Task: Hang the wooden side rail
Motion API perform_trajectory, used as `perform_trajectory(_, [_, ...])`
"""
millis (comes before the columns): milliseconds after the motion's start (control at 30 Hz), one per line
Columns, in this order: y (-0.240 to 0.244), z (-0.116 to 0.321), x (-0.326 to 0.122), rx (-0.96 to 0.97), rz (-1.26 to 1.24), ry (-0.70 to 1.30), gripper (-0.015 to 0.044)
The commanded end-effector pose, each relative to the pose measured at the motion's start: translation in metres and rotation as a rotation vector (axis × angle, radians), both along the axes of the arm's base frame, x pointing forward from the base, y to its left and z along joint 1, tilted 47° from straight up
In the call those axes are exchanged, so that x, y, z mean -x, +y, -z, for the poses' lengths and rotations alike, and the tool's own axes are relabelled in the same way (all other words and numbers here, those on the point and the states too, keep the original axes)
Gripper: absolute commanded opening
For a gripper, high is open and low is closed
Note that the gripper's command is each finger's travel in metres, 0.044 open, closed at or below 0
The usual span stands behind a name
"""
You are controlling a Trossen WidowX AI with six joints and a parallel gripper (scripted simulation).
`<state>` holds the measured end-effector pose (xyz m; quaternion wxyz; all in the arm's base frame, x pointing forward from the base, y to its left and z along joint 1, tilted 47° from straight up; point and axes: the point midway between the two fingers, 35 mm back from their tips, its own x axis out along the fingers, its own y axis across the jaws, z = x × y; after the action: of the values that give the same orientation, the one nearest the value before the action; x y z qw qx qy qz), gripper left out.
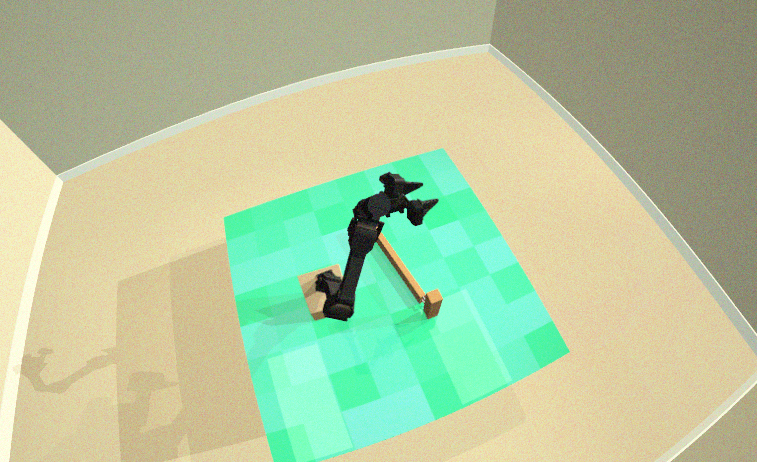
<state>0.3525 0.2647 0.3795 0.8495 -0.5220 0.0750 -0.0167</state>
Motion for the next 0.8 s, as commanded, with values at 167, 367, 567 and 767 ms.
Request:
perform_trajectory(167, [-0.075,0.065,-0.035,-0.752,0.244,-0.085,0.0440])
perform_trajectory(367, [-0.105,0.088,-0.042,-1.019,0.339,-0.149,0.0440])
perform_trajectory(567, [-0.137,0.111,-0.045,-1.285,0.432,-0.231,0.0440])
perform_trajectory(767, [-0.168,0.135,-0.044,-1.549,0.520,-0.334,0.0440])
